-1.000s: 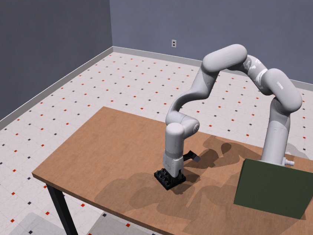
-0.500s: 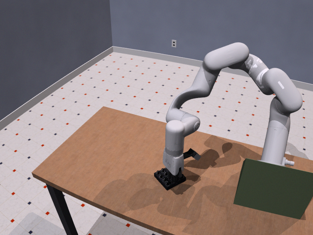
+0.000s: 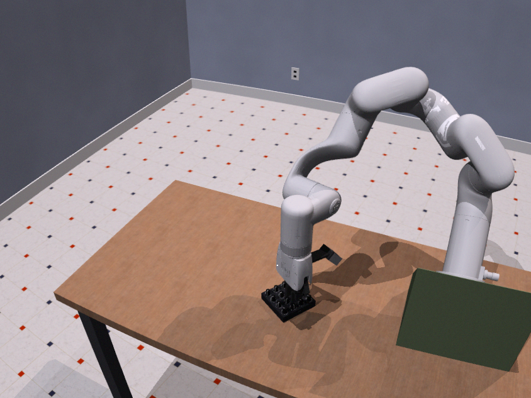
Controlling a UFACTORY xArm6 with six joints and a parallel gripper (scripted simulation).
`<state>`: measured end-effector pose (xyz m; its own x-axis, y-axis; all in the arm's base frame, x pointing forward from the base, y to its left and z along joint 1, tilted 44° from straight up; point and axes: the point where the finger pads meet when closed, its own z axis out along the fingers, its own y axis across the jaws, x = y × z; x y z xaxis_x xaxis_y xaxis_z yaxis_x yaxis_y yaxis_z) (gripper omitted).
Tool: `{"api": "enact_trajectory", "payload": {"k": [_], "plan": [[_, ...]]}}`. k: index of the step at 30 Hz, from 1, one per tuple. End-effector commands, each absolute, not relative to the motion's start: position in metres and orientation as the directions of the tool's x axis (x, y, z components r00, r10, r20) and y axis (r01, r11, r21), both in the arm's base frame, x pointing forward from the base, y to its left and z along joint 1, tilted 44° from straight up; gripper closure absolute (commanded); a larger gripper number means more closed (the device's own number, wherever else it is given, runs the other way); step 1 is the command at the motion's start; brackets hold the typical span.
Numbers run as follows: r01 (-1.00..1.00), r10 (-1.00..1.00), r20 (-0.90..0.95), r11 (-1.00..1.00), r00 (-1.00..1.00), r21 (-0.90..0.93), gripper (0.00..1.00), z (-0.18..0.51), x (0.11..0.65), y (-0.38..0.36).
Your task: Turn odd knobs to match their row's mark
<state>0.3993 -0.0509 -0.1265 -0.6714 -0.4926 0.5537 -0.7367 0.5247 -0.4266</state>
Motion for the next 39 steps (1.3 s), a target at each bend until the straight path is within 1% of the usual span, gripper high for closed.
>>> {"api": "enact_trajectory", "payload": {"k": [1, 9, 15, 20, 27, 30, 32, 33, 34, 39], "plan": [[-0.736, -0.494, 0.551, 0.524, -0.672, -0.428, 0.81, -0.1256, 0.4009, -0.0498], [-0.738, -0.495, 0.552, 0.523, -0.671, -0.427, 0.81, -0.1256, 0.4009, -0.0498], [-0.769, -0.52, 0.572, 0.498, -0.634, -0.4, 0.81, -0.1252, 0.4009, -0.0494], [-0.873, -0.603, 0.636, 0.394, -0.482, -0.288, 0.81, -0.1236, 0.4011, -0.0479], [-0.954, -0.672, 0.682, 0.259, -0.289, -0.148, 0.81, -0.1218, 0.4013, -0.0461], [-0.977, -0.693, 0.693, 0.195, -0.198, -0.084, 0.81, -0.121, 0.4014, -0.0453], [-0.977, -0.693, 0.693, 0.195, -0.198, -0.084, 0.81, -0.121, 0.4014, -0.0453], [-0.99, -0.706, 0.697, 0.141, -0.122, -0.03, 0.81, -0.1204, 0.4014, -0.0447], [-0.993, -0.711, 0.698, 0.116, -0.087, -0.005, 0.81, -0.1201, 0.4015, -0.0444], [-0.996, -0.72, 0.692, 0.019, 0.048, 0.089, 0.81, -0.1189, 0.4016, -0.0433]]}}
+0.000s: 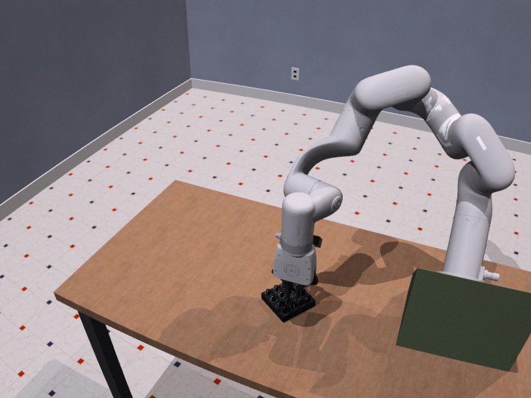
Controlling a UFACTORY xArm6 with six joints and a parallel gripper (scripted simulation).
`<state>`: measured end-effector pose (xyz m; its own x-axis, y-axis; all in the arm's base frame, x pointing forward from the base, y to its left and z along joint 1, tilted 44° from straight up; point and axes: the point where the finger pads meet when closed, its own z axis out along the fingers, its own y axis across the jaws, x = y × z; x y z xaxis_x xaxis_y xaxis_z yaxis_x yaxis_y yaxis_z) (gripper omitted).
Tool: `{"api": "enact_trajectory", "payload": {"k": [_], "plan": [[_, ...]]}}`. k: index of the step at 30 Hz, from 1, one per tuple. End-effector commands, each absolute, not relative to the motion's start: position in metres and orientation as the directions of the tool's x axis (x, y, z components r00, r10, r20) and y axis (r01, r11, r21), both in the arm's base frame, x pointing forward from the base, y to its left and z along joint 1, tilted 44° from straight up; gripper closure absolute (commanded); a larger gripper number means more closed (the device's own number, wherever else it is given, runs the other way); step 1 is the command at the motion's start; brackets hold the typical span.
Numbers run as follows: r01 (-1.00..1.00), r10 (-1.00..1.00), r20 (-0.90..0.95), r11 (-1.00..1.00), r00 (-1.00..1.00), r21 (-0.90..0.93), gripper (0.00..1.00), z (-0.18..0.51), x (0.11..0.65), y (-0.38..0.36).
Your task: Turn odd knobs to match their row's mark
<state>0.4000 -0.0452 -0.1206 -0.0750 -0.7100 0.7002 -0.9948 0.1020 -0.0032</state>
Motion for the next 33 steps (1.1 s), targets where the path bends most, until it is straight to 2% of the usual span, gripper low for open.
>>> {"api": "enact_trajectory", "payload": {"k": [1, 8, 10, 12, 24, 33], "plan": [[-0.994, -0.72, 0.689, -0.004, 0.079, 0.11, 0.81, -0.1187, 0.4016, -0.043], [-0.953, -0.702, 0.649, -0.159, 0.292, 0.256, 0.81, -0.1168, 0.4017, -0.0412], [-0.953, -0.702, 0.649, -0.159, 0.292, 0.256, 0.81, -0.1168, 0.4017, -0.0412], [-0.914, -0.68, 0.616, -0.237, 0.398, 0.328, 0.81, -0.1159, 0.4018, -0.0402], [-0.721, -0.556, 0.465, -0.458, 0.689, 0.521, 0.81, -0.1129, 0.4019, -0.0373], [-0.609, -0.481, 0.381, -0.536, 0.789, 0.584, 0.81, -0.1117, 0.402, -0.036]]}}
